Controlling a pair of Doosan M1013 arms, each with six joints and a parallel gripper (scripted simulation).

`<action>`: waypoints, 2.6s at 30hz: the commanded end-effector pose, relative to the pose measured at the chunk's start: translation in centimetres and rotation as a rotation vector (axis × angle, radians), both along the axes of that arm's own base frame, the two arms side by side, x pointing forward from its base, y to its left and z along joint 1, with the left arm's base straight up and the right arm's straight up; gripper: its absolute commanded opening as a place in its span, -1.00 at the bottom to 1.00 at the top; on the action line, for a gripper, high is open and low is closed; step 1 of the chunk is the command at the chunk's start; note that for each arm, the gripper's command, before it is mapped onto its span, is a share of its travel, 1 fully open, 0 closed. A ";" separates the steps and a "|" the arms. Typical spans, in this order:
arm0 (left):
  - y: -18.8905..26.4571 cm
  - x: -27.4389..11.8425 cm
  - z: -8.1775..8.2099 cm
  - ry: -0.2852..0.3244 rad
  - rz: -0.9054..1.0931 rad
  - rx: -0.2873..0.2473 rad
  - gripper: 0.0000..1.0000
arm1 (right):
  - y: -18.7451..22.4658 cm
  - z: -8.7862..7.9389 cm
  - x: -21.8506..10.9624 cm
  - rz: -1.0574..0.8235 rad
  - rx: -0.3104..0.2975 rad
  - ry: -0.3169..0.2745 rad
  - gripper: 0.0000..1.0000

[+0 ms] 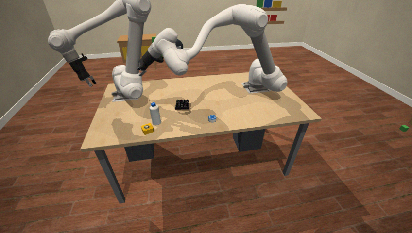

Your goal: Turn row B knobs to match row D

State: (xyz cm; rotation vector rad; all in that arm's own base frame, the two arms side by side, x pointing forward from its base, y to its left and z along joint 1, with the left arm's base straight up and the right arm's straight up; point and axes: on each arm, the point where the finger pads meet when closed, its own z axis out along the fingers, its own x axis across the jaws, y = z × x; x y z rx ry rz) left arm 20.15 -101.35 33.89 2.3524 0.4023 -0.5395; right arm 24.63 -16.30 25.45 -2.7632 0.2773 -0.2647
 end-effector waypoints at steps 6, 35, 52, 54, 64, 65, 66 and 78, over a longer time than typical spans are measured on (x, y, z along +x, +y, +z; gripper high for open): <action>0.0 0.0 0.2 -0.001 0.000 -0.002 1.00 | -7.5 -3.4 -6.3 0.119 0.120 0.087 1.00; 0.0 0.0 0.3 -0.001 0.001 -0.003 1.00 | -16.0 -9.6 -20.9 0.313 0.421 0.073 1.00; 4.0 -1.1 -4.3 0.224 0.291 0.221 1.00 | -16.0 -9.6 -20.9 0.313 0.421 0.073 1.00; 4.7 -1.2 -5.0 0.256 0.341 0.255 1.00 | -16.0 -9.6 -20.9 0.313 0.421 0.073 1.00; 8.1 -1.8 -8.6 0.413 0.619 0.423 1.00 | -16.0 -9.6 -20.9 0.313 0.421 0.073 1.00; 8.1 -1.8 -8.6 0.413 0.619 0.423 1.00 | -16.0 -9.6 -20.9 0.313 0.421 0.073 1.00; 8.1 -1.8 -8.6 0.413 0.619 0.423 1.00 | -16.0 -9.6 -20.9 0.313 0.421 0.073 1.00; 12.7 -2.0 -13.1 0.579 1.012 0.602 1.00 | -16.0 -9.6 -20.9 0.313 0.421 0.073 1.00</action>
